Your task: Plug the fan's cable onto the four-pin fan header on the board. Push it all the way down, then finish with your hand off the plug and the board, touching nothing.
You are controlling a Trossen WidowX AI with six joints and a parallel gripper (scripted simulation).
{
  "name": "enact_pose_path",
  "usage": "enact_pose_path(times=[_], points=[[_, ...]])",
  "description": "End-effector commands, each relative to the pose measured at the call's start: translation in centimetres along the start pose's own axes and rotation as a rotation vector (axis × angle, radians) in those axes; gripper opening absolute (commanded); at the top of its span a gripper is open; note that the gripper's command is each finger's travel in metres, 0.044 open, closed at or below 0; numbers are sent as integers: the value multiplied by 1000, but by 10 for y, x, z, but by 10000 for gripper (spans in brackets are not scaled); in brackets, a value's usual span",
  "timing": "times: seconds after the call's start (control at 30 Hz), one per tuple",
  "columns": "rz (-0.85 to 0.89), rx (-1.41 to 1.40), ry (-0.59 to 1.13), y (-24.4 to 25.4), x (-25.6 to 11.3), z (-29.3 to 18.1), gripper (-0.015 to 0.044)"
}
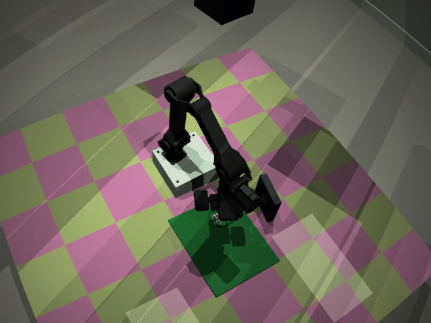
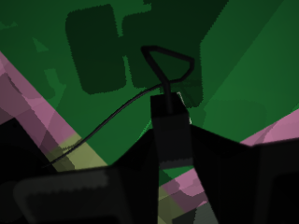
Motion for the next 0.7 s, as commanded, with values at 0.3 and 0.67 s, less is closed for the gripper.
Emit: enact_pose_path(times=[0.3,0.67], points=[[-5,-249,-2,-10,3,-13,0],[-5,-255,-2,-11,1,-19,0]])
Point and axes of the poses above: the point midway between the two fingers, 35 mm back from their tips, its own x axis out along the fingers, its own y axis across the jaws, z = x × y, the point moved 4 cm from there along -x, back along the fingers, and after that the axes turned 10 degrees about -x, right-handed, at the moved point
